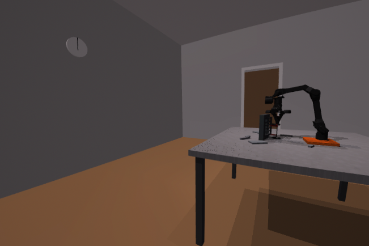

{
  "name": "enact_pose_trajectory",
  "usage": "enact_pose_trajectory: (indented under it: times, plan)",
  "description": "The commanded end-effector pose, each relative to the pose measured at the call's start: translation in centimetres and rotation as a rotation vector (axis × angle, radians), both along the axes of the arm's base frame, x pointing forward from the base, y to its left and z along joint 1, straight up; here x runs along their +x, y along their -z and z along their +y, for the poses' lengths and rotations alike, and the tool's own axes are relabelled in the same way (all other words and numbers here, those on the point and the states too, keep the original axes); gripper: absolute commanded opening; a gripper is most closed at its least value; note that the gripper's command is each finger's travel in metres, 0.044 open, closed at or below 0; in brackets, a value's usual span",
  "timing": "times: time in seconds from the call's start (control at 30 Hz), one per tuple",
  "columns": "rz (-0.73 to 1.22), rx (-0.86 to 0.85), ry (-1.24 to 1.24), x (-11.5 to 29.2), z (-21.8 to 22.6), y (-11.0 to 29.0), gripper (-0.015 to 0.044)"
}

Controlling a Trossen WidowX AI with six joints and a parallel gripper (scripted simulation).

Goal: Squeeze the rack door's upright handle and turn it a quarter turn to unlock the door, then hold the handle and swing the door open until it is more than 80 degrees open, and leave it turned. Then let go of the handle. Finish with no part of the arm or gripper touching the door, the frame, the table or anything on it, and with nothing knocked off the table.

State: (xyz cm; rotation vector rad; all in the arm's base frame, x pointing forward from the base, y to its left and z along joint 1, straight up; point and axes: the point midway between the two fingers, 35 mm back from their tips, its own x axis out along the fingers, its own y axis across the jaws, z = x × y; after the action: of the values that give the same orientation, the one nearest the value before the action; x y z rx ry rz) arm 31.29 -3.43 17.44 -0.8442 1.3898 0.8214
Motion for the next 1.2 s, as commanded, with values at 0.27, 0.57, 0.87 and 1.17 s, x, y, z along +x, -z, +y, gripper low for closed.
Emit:
enact_pose_trajectory:
  times: [0.27, 0.57, 0.87, 1.17]
  plan:
    - [-0.011, 0.009, 0.229, -1.2, 1.5, 0.0, 0.0022]
    - [-0.010, 0.014, 0.371, -2.2, 3.0, 0.1, 0.0022]
    - [-0.010, 0.018, 0.501, -3.1, 4.6, 0.1, 0.0022]
    - [-0.008, 0.023, 0.629, -3.8, 6.4, 0.1, 0.0022]
